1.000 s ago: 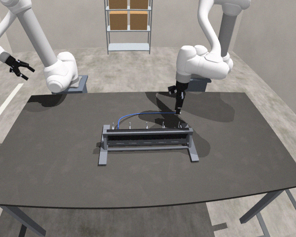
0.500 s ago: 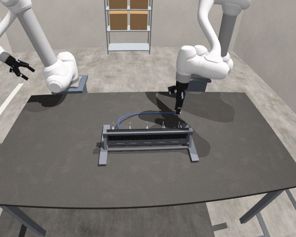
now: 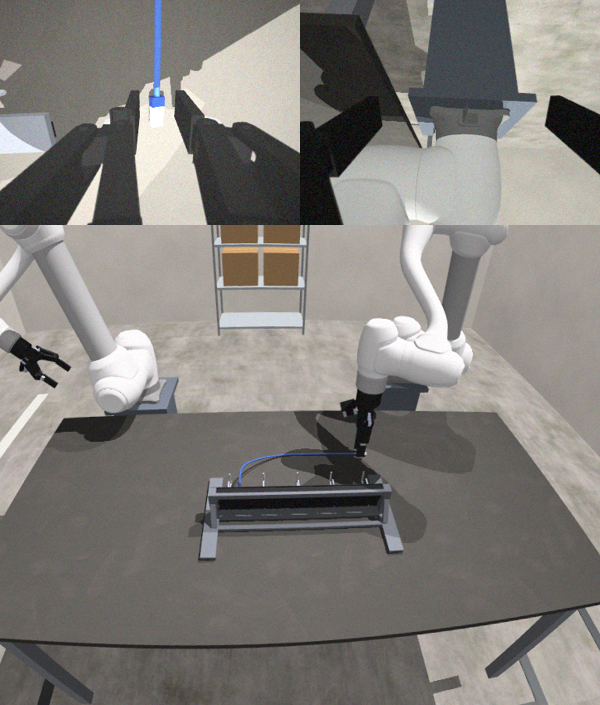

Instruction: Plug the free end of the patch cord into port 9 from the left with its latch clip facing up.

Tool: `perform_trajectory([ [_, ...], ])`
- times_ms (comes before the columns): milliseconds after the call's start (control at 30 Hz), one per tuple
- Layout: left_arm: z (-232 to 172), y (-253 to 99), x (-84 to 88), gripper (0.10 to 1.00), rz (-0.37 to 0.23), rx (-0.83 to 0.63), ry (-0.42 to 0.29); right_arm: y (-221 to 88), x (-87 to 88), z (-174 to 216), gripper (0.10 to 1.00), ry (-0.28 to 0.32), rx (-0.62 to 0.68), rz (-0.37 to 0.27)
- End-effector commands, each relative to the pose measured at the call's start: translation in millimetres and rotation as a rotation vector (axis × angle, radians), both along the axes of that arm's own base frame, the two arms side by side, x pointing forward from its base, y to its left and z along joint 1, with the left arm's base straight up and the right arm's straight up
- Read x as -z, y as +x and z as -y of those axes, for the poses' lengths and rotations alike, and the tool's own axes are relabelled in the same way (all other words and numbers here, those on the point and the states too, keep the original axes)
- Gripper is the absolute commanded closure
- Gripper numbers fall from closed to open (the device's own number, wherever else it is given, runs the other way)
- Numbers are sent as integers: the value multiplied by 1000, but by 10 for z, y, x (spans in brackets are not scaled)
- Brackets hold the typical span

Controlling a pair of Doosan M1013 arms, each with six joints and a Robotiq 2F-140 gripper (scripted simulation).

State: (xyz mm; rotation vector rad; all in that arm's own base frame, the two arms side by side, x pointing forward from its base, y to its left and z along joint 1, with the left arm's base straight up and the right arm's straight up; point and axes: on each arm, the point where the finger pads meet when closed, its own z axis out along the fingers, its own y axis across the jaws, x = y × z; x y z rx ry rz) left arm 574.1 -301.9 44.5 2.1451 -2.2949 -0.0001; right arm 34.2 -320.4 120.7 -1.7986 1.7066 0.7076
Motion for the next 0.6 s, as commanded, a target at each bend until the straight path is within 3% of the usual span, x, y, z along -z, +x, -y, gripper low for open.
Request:
perform_trajectory([
  [0,2,5,-6,797,1,0,0,1,-3,2,98,-1,0,0],
  [567,2,5,46,797,1,0,0,1,-3,2,98,-1,0,0],
])
